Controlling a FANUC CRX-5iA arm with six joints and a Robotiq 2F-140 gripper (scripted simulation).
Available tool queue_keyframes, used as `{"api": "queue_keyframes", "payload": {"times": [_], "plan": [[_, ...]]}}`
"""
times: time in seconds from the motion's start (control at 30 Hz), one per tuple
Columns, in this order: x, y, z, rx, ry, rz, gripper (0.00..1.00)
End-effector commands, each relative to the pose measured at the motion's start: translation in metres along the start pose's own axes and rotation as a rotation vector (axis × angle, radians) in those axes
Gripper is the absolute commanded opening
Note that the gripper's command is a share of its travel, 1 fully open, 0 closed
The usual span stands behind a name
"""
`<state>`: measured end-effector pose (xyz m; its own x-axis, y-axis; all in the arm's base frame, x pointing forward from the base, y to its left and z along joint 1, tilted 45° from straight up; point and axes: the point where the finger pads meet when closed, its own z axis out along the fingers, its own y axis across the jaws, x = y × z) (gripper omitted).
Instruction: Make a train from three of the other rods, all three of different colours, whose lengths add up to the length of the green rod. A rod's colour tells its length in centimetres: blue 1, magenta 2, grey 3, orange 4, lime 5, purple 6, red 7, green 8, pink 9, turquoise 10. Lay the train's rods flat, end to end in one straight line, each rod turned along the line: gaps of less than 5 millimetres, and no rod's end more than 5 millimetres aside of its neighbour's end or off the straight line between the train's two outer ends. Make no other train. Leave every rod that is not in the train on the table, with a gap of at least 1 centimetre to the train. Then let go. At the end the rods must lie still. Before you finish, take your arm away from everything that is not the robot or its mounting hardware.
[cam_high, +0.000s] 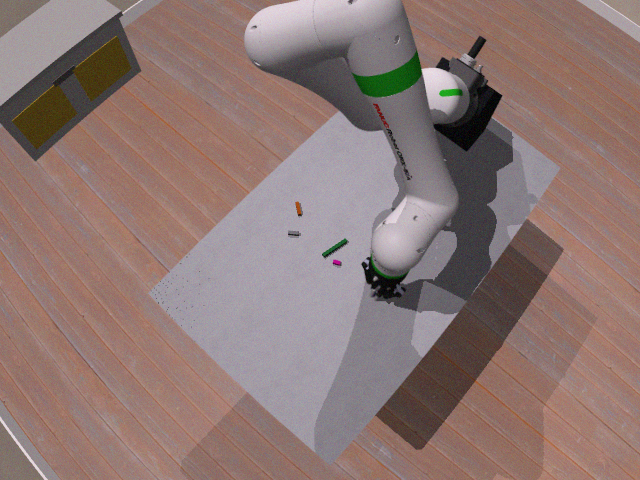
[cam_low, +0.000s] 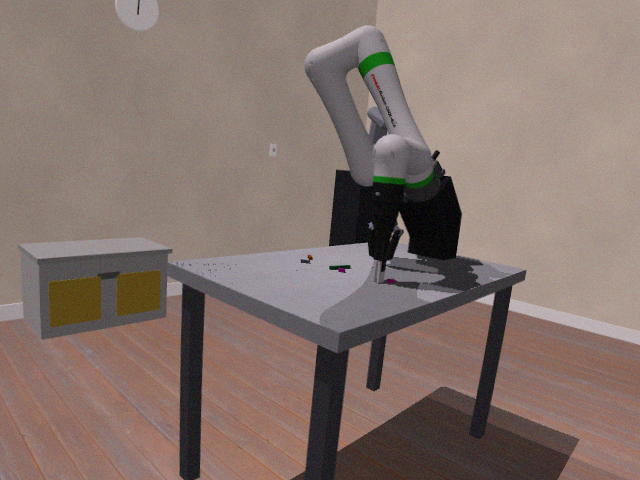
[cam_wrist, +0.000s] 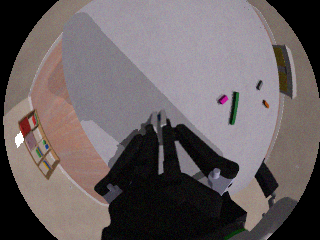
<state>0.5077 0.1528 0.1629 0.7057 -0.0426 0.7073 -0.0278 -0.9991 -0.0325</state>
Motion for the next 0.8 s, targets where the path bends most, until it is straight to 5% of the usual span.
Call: {"api": "queue_keyframes", "payload": {"times": [0.0,0.53,0.77], "plan": [[0.0,0.0,0.0,0.0,0.0,0.0,0.03],[0.0,0.0,-0.002,0.0,0.0,0.0,0.03],[0.0,0.0,-0.034,0.0,0.0,0.0,0.03]]}}
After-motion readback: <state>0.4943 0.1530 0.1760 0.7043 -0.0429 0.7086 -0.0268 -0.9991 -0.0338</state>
